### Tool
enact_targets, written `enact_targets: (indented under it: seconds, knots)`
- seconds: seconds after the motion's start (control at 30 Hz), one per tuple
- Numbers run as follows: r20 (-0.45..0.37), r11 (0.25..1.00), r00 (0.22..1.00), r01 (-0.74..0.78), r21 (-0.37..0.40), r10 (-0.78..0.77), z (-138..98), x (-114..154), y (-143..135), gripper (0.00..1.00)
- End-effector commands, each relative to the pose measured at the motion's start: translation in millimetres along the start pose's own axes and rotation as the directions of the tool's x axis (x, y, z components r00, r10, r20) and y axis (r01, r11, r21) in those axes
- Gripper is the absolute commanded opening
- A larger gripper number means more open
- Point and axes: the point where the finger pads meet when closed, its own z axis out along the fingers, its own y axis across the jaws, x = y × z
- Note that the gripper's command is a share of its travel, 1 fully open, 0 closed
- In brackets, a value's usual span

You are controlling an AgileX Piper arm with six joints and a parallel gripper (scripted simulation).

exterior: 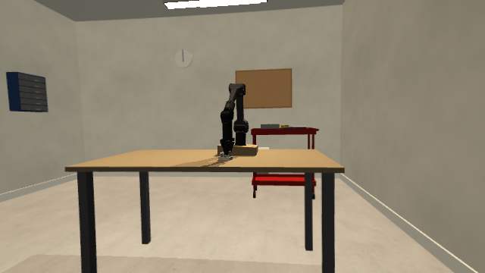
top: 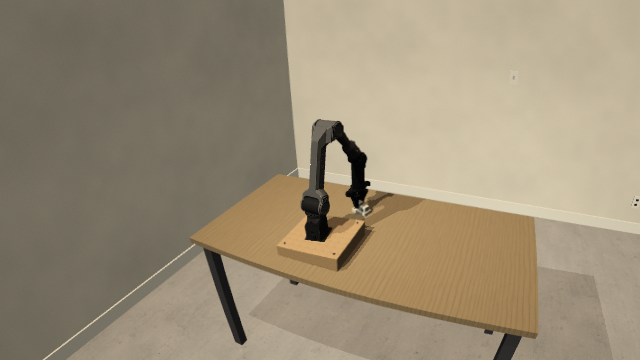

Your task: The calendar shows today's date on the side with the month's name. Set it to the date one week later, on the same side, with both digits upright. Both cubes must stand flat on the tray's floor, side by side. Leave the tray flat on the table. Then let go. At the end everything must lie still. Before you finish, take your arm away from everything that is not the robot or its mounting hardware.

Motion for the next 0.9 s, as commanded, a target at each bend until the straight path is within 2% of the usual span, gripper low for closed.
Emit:
enact_targets:
  seconds: [0.0, 0.87]
  knots:
    - [0.000, 1.000, 1.000, 0.001, -0.001, -0.001, 0.4, -0.2, 0.3, 0.33]
    - [0.000, 1.000, 1.000, 0.001, -0.002, -0.001, 10.5, -0.2, 0.6, 0.33]
